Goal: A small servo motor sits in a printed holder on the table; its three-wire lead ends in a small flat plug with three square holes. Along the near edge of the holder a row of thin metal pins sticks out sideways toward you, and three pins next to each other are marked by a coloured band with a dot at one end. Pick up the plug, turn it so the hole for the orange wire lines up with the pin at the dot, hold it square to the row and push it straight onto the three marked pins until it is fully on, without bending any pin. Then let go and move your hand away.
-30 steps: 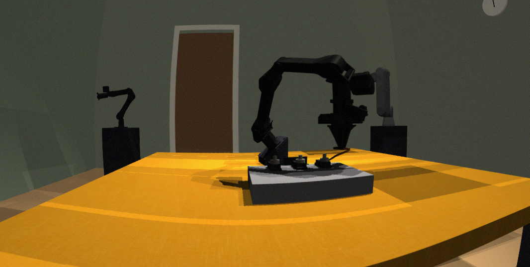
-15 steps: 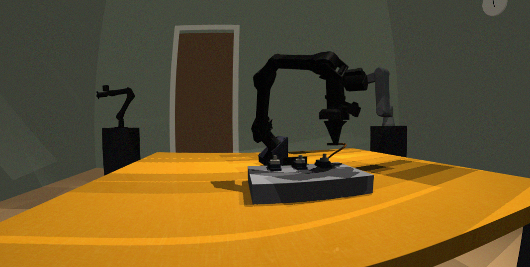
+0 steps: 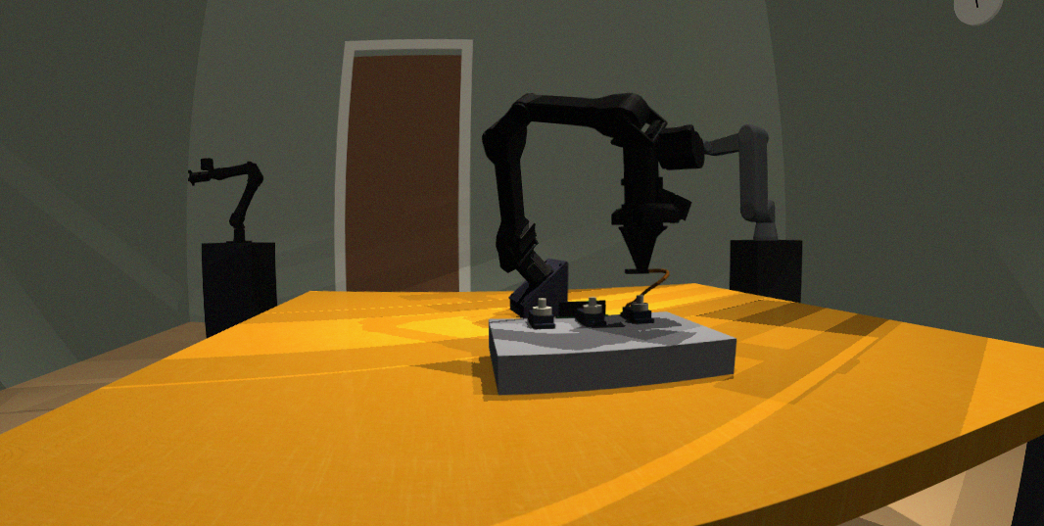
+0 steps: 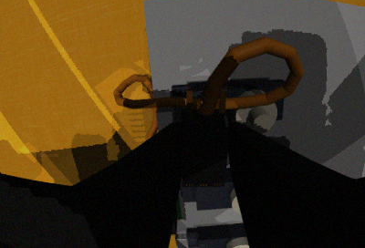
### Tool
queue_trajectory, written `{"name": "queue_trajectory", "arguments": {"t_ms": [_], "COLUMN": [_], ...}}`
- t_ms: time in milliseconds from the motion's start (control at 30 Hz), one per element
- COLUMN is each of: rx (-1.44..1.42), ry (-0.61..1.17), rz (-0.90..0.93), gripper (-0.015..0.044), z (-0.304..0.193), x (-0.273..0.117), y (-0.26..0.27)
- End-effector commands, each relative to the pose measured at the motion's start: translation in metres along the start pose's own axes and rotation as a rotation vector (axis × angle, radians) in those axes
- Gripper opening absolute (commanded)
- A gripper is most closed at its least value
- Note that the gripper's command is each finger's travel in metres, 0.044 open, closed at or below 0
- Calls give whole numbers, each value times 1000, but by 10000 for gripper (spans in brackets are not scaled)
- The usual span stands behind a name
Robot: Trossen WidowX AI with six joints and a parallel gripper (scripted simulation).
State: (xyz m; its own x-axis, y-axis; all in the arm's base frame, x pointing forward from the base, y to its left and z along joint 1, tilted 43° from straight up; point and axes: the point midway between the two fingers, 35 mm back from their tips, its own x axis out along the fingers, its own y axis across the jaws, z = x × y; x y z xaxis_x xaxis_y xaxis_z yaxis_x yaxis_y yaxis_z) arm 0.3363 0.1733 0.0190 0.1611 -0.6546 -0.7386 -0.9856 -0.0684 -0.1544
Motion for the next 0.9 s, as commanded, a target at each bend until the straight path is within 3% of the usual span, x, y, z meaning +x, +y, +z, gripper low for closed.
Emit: {"name": "queue_trajectory", "arguments": {"t_ms": [0,867], "rx": [-155,-1064], "ry": [-2,-2], "rz": [3,5], "gripper": [0,0], "z": [-8,-54], "x": [-1,3], "y": [10,67]}}
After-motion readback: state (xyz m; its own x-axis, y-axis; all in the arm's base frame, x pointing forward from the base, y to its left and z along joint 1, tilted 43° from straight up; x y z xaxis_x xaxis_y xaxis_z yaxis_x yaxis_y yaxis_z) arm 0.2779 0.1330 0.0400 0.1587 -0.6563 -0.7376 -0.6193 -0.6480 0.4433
